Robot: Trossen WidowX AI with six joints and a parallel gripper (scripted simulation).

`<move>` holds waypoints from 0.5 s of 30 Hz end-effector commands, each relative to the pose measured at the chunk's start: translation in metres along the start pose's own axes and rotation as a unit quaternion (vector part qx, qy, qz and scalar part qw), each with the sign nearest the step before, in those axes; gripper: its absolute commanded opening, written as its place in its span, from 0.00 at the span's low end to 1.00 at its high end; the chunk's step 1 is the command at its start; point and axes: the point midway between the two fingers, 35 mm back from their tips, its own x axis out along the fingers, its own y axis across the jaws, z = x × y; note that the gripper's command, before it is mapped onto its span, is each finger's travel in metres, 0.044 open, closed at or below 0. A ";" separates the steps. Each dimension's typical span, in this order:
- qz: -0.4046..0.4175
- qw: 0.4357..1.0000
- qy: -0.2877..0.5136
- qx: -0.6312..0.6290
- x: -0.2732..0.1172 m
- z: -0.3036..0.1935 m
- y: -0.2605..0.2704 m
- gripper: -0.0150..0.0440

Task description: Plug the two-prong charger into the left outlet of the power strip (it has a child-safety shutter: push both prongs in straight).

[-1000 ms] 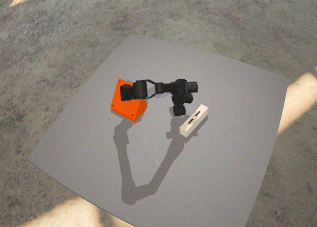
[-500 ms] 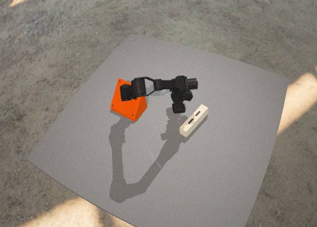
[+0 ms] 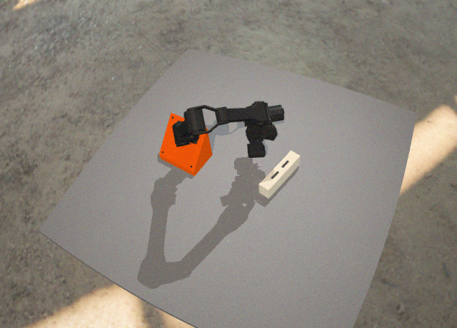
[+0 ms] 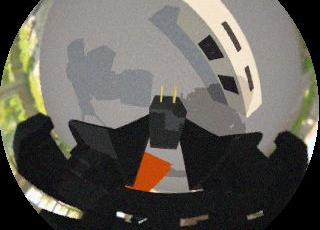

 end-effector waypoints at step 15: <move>0.014 0.987 -0.005 0.160 0.016 0.012 0.004 0.25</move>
